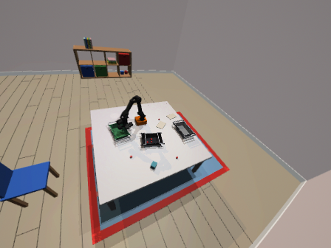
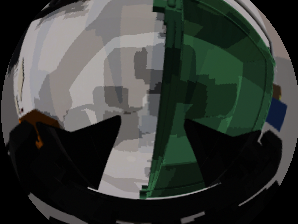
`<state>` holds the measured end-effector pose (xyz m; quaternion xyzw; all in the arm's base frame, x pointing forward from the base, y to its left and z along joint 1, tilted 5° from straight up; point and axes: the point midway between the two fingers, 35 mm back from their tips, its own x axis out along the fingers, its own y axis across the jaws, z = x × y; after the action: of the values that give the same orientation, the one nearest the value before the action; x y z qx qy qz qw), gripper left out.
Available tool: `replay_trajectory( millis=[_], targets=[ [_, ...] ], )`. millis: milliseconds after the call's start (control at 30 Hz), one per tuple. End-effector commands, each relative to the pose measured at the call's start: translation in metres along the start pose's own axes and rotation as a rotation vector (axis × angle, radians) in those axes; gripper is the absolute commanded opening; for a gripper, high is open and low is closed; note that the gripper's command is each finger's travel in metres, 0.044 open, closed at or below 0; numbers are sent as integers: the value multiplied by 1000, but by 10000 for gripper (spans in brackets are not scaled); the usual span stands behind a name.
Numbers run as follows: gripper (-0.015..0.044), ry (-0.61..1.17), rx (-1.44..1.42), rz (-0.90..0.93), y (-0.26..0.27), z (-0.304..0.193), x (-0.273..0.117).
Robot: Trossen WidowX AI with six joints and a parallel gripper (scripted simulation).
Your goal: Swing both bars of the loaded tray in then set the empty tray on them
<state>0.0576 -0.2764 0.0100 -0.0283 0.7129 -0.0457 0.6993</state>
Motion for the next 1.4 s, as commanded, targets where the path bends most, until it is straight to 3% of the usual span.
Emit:
replay_trajectory(
  millis=[0,200,1367],
  targets=[
    [323,-4,5,3,1,0,1],
    [235,-4,5,3,1,0,1],
    [1,-4,5,3,0,1,-9]
  ],
)
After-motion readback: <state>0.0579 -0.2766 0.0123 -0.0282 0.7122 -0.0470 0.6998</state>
